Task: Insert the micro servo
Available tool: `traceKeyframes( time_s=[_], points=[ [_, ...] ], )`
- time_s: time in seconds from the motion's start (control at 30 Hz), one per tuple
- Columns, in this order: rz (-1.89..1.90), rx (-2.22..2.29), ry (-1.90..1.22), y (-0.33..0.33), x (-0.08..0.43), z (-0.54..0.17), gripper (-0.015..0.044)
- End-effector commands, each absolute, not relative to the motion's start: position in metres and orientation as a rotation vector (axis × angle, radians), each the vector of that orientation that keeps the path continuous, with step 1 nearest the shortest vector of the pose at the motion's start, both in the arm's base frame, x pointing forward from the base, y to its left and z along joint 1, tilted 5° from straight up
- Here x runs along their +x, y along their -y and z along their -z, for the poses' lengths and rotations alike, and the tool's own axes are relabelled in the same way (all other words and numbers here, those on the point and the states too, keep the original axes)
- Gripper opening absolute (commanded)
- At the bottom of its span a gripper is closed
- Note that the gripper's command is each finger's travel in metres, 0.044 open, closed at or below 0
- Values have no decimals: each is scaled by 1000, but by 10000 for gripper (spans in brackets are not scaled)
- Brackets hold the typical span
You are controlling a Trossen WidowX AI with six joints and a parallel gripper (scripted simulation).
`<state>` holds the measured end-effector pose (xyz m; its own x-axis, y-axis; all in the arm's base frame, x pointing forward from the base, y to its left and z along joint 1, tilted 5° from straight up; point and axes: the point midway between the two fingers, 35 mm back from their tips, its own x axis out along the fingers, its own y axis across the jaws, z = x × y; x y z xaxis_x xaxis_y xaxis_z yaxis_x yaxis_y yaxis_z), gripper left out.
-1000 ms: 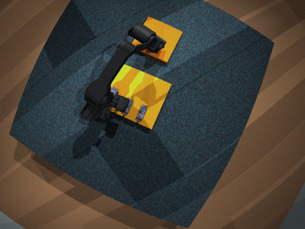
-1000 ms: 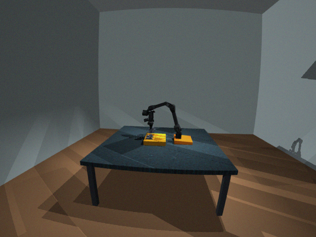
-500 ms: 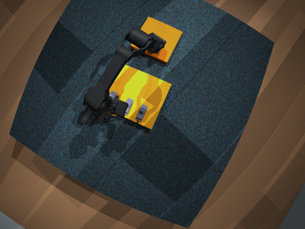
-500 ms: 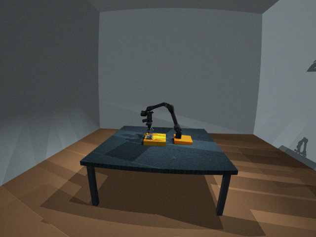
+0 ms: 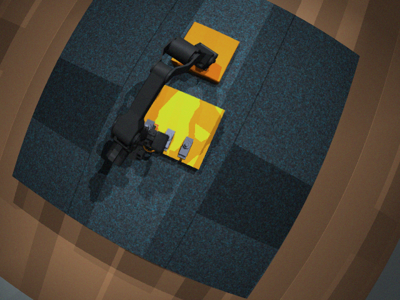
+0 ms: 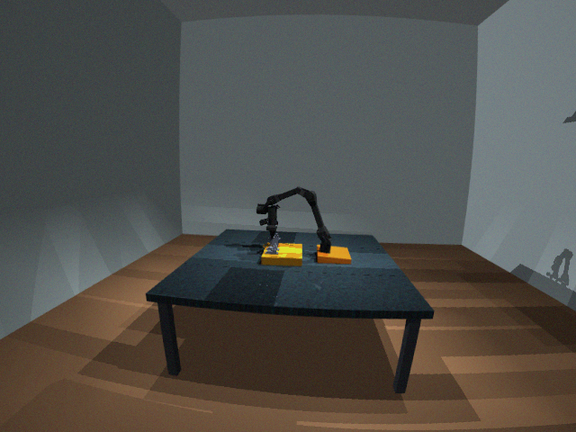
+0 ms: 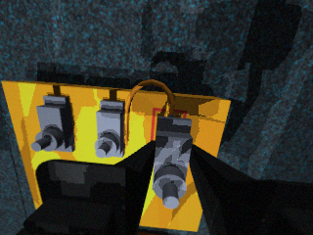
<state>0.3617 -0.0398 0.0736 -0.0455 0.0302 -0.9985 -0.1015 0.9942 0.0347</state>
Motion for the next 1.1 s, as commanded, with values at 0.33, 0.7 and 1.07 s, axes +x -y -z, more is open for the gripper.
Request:
traceKeyframes(
  time_s=[0.33, 0.7, 1.07],
  points=[
    [-107, -47, -1612, 37, 363, -70, 0],
    [-107, -47, -1612, 37, 362, -61, 0],
    [-107, -47, -1612, 37, 362, -54, 0]
  ],
)
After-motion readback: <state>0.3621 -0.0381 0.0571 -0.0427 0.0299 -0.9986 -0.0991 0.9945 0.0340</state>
